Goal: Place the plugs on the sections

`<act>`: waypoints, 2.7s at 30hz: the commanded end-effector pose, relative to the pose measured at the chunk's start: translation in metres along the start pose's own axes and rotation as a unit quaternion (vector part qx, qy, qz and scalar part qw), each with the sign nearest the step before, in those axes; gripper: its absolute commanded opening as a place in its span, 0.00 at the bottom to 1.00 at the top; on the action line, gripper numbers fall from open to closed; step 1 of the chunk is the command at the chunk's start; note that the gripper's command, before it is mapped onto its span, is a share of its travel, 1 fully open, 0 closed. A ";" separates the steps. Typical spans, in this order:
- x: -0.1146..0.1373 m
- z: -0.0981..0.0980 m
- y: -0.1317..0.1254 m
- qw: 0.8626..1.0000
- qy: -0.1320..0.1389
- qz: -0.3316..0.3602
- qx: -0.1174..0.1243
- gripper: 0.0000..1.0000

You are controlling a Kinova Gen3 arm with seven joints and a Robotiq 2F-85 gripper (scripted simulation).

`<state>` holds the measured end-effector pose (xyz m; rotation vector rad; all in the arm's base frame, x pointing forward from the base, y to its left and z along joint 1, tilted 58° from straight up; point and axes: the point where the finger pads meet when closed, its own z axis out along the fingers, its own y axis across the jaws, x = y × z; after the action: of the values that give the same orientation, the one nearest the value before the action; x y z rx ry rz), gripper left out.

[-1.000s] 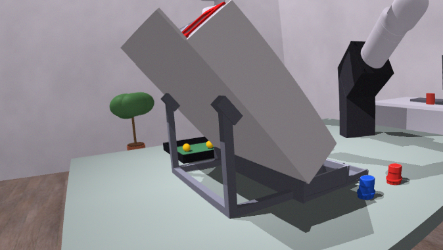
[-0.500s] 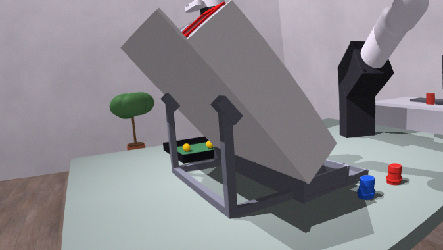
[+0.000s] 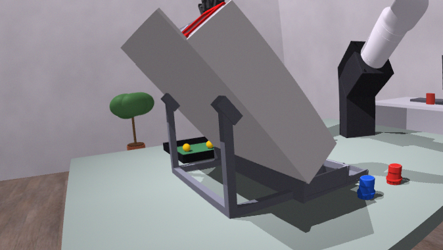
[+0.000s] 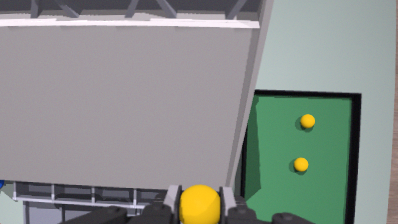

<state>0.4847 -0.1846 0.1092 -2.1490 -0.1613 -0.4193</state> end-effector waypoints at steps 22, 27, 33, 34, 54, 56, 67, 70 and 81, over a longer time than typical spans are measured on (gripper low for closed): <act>0.170 -0.006 -0.005 1.000 0.017 -0.005 -0.010 0.00; 0.170 -0.006 -0.005 1.000 0.017 -0.005 -0.010 0.00; 0.170 0.024 -0.005 1.000 0.018 -0.006 -0.011 0.00; 0.170 0.024 -0.005 1.000 0.018 -0.006 -0.011 0.00; 0.170 0.024 -0.004 1.000 0.018 -0.006 -0.011 1.00; 0.170 0.024 -0.004 1.000 0.018 -0.006 -0.011 1.00; 0.170 0.024 -0.004 1.000 0.018 -0.006 -0.011 1.00; 0.170 0.024 -0.004 1.000 0.018 -0.006 -0.011 1.00; 0.170 0.024 -0.004 1.000 0.018 -0.006 -0.011 1.00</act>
<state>0.6478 -0.1682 0.1597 -2.1613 -0.1509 -0.4654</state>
